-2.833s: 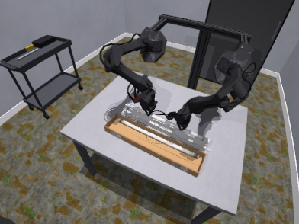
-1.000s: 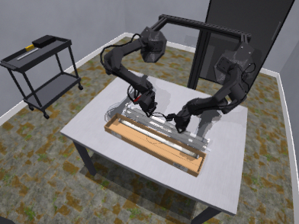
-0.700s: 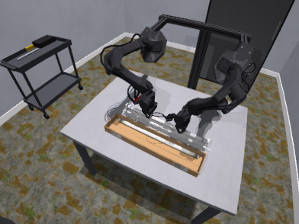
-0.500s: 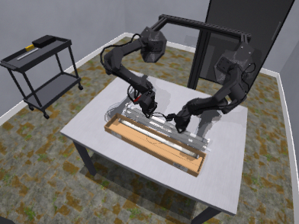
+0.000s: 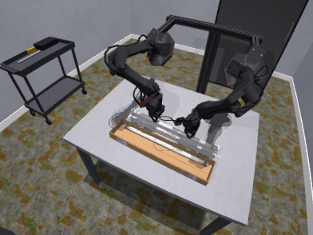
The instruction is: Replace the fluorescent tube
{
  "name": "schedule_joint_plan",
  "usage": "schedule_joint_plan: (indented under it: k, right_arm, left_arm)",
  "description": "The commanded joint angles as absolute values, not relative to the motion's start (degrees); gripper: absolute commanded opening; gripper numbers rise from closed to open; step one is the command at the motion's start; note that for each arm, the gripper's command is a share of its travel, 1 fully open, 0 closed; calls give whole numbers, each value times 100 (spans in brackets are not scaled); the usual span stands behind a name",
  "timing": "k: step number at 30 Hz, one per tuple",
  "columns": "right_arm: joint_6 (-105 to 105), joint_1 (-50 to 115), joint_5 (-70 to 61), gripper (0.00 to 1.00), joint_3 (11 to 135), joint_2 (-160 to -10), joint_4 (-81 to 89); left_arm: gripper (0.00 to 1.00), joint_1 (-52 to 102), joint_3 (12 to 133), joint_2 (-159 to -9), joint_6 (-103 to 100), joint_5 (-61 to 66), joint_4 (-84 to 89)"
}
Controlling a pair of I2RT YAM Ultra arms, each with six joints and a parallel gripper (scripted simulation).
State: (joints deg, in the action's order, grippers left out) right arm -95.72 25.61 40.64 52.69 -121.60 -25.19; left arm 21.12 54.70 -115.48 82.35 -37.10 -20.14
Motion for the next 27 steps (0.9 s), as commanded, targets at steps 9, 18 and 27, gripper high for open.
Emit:
schedule_joint_plan:
  k: [9,18,27]
  right_arm:
    - [-10046,3076,4504,49,4812,-11425,-1812]
    - [-9982,3054,4430,49,4902,-11419,-1888]
    - [-9874,2907,4404,49,5063,-11520,-1906]
  left_arm:
    - [49,2638,4976,-10746,7840,-4049,-1444]
    - [49,2643,4993,-10709,7892,-3855,-1537]
    - [49,2615,5107,-10794,7994,-3832,-1588]
